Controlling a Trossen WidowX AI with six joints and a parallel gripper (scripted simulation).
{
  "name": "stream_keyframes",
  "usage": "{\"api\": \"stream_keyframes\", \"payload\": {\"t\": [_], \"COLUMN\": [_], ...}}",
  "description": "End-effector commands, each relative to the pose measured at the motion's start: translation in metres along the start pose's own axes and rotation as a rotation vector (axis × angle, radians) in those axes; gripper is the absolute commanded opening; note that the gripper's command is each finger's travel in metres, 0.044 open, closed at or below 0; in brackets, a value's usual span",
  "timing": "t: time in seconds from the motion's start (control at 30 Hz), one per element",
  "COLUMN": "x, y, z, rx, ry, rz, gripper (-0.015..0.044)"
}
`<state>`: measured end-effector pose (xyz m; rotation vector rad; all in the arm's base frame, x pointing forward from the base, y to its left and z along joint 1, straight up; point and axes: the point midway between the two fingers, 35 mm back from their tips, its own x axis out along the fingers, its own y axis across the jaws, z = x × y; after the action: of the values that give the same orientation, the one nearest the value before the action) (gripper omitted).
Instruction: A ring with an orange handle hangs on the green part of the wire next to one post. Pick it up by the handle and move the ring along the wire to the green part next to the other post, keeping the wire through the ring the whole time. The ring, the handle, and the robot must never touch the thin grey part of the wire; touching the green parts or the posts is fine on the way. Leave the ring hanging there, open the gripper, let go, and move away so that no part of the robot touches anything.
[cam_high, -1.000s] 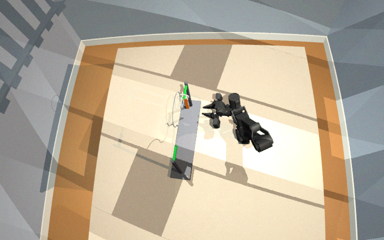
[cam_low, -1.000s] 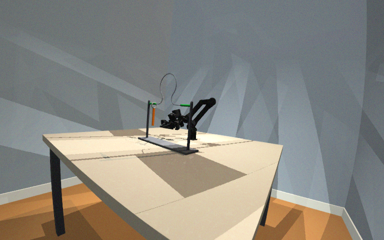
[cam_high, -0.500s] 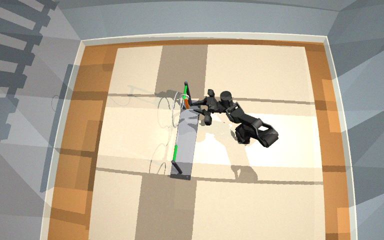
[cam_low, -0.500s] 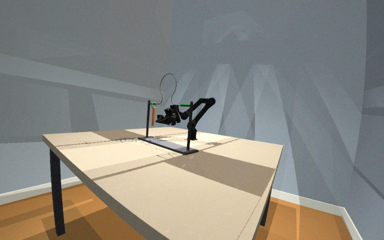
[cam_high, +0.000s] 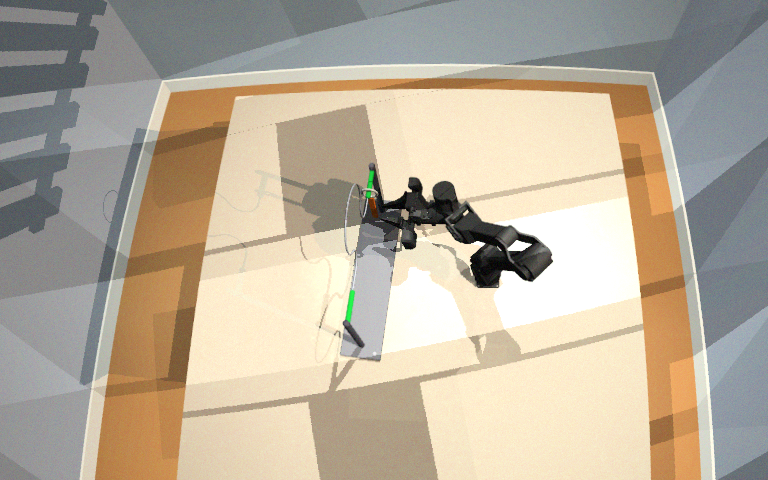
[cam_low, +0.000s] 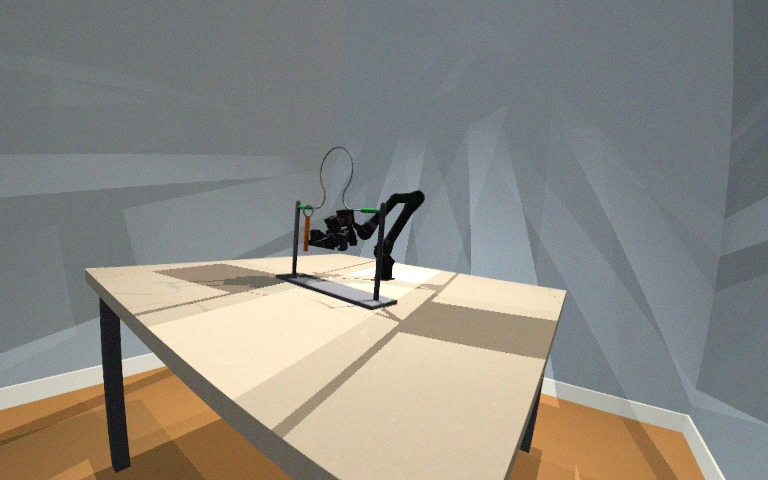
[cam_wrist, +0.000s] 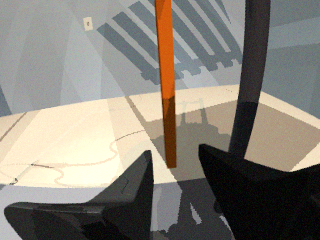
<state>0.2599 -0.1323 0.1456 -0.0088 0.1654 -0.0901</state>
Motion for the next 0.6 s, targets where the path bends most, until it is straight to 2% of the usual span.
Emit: {"api": "stream_keyframes", "payload": {"t": [0.0, 0.57], "x": [0.006, 0.031], "y": [-0.001, -0.001], "z": [0.002, 0.002], "rx": [0.003, 0.003], "ry": [-0.003, -0.005], "rz": [-0.002, -0.002], "gripper": [0.0160, 0.0160]}}
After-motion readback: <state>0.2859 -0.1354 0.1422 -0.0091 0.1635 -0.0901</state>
